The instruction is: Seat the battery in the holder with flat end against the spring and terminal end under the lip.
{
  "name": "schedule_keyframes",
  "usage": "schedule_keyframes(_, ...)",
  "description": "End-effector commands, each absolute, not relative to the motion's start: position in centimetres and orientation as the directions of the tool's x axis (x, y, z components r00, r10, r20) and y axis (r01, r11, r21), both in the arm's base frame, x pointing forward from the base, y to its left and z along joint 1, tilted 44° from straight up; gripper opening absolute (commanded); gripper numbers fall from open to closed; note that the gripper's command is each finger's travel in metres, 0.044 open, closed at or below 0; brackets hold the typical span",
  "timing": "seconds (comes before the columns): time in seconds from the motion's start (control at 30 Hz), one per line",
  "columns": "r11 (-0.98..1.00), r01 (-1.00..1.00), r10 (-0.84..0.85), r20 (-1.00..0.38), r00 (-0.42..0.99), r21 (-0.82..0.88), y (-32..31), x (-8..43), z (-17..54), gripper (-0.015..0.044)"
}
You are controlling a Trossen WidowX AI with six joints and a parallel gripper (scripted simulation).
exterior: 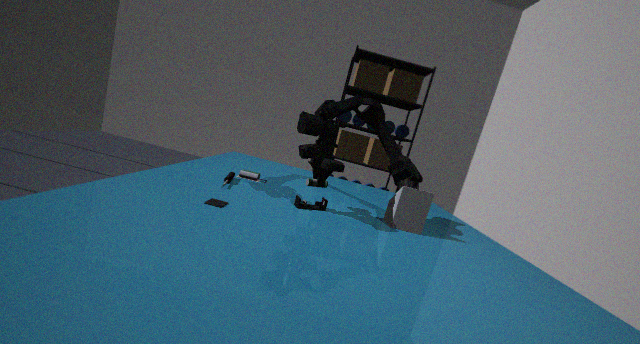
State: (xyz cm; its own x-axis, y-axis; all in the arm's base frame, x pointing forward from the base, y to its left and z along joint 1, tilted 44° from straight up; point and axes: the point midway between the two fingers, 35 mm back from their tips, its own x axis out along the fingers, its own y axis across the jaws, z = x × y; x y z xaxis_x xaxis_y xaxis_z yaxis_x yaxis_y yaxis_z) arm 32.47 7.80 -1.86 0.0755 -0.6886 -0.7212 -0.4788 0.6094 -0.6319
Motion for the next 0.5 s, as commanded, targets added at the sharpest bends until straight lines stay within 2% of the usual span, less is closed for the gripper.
schedule_keyframes(0.0,0.614,-0.475,-0.710,-0.704,0.017,-0.631,7.1,32.4,-2.7,0.0084)
schedule_keyframes(0.33,0.608,-0.479,-0.760,-0.639,-0.120,-0.633,5.2,32.1,-4.3,0.0084)
schedule_keyframes(0.47,0.607,-0.480,-0.763,-0.633,-0.129,-0.634,5.0,32.1,-4.4,0.0084)
